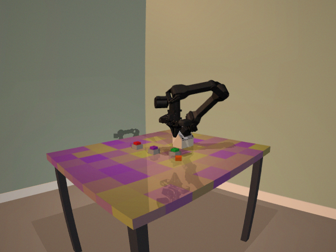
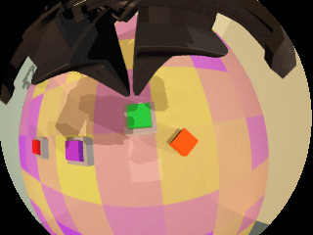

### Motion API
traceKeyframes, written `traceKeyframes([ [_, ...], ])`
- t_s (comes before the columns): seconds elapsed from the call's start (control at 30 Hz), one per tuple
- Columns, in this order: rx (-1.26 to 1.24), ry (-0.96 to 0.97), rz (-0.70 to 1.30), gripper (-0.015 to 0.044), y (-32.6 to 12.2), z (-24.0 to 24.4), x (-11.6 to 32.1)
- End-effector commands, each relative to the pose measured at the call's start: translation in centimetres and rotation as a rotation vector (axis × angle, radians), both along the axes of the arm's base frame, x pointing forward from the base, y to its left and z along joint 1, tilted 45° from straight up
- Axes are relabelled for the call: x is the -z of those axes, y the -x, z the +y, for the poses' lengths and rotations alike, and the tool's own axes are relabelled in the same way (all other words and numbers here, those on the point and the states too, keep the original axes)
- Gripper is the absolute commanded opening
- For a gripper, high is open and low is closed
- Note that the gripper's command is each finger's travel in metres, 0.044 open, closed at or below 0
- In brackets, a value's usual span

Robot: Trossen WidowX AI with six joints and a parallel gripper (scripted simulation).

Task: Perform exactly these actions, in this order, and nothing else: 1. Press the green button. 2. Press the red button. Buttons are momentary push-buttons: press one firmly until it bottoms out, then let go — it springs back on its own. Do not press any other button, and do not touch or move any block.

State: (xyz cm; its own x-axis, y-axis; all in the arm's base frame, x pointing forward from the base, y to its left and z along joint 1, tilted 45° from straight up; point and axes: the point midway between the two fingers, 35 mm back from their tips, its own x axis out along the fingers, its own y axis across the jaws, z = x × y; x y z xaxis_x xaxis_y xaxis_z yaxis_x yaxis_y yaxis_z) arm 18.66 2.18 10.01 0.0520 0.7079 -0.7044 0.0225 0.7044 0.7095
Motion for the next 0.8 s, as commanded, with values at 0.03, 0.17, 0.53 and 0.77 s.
traceKeyframes([
  [0.03, -0.004, 0.001, -0.007, 0.0020, 0.2, -1.8, -1.8],
  [0.17, -0.003, 0.007, -0.007, 0.0020, -0.8, -3.1, -1.1],
  [0.53, 0.000, 0.026, -0.009, 0.0020, -5.3, -14.2, 7.4],
  [0.77, -0.004, 0.020, -0.013, 0.0020, -4.6, -20.2, 15.4],
])
